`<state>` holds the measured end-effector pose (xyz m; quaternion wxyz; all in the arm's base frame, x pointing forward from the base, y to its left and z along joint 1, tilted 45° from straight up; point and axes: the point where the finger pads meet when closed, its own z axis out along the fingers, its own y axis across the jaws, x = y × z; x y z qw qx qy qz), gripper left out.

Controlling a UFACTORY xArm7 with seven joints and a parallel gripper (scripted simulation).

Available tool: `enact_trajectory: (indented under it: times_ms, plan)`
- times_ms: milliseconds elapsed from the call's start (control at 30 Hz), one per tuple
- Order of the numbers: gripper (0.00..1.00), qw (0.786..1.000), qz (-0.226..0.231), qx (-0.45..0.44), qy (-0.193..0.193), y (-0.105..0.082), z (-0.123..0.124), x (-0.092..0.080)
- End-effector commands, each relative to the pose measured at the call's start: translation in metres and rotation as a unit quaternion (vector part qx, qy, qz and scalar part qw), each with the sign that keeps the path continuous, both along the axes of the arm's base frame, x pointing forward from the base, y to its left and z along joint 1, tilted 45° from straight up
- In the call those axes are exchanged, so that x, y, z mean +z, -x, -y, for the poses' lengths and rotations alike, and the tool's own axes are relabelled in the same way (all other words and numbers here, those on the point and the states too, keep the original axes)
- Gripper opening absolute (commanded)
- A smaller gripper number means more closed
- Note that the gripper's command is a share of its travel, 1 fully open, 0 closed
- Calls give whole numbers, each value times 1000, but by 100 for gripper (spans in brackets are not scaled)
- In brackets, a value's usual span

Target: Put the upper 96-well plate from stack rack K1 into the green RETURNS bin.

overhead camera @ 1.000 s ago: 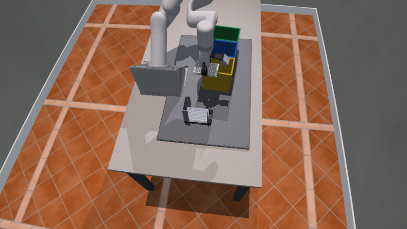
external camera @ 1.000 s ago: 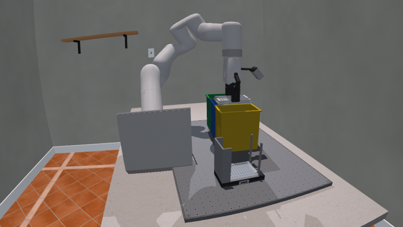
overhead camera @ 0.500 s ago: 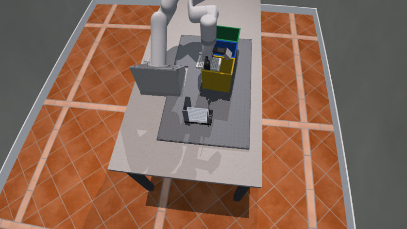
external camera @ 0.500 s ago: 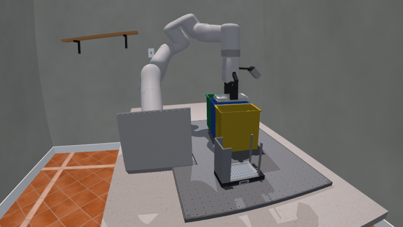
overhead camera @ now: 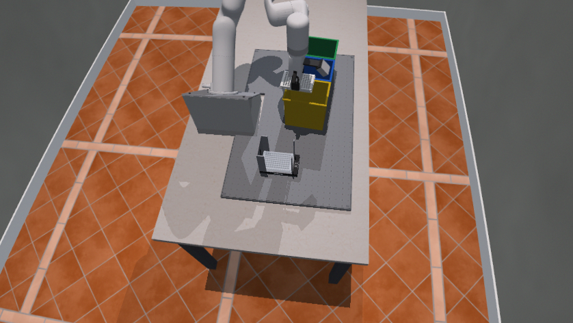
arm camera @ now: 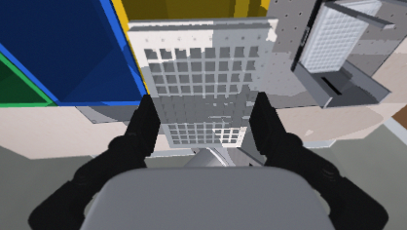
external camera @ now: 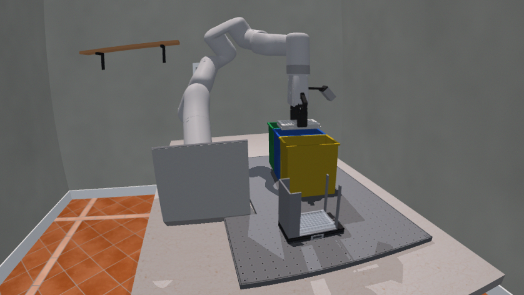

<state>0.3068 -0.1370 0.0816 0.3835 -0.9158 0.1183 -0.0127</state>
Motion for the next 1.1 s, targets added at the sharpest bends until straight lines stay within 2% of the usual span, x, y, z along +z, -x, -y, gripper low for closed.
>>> enact_trajectory:
  times_ms: [0, 1067]
  plan:
    - [0, 1000, 2, -1, 2, -4, -5, 7]
    - [0, 1000, 2, -1, 1, -36, -67, 70]
